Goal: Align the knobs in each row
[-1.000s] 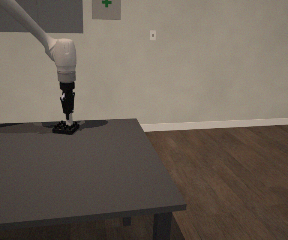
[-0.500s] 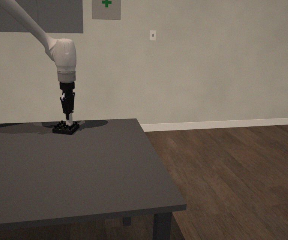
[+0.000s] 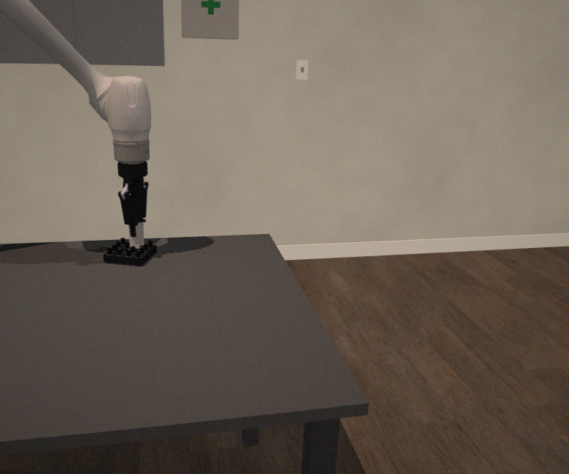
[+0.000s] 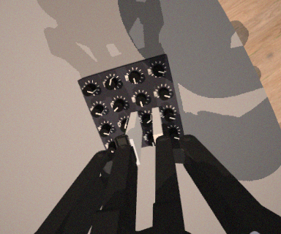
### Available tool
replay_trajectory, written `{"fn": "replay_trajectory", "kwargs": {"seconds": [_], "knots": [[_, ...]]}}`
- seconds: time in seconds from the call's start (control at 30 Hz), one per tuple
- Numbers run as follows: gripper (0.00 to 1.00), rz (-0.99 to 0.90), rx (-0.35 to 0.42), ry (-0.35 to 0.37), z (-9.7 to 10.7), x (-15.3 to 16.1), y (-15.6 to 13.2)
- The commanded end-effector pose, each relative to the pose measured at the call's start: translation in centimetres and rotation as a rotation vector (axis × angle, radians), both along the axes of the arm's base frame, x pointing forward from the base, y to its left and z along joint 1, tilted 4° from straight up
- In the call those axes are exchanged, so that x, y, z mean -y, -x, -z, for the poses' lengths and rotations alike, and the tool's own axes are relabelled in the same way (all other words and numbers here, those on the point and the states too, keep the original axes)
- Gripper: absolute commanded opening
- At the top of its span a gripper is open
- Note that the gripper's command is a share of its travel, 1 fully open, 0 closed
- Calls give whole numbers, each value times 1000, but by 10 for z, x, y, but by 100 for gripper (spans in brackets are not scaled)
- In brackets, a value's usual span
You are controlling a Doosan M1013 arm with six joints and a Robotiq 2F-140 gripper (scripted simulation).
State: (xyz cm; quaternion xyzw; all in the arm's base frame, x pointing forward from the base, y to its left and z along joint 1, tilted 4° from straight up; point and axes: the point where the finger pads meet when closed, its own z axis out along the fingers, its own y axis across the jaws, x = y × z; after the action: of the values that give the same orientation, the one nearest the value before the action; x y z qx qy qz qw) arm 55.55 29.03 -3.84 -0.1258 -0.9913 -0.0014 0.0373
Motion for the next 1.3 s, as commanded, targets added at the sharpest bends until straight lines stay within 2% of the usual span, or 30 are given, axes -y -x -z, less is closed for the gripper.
{"fn": "replay_trajectory", "kwargs": {"seconds": [0.0, 0.27, 0.53, 0.9, 1.27], "knots": [[12, 0, 0, 0, 0, 0, 0], [12, 0, 0, 0, -1, 0, 0], [12, 0, 0, 0, -10, 0, -1], [12, 0, 0, 0, -37, 0, -3], [12, 0, 0, 0, -38, 0, -3]]}}
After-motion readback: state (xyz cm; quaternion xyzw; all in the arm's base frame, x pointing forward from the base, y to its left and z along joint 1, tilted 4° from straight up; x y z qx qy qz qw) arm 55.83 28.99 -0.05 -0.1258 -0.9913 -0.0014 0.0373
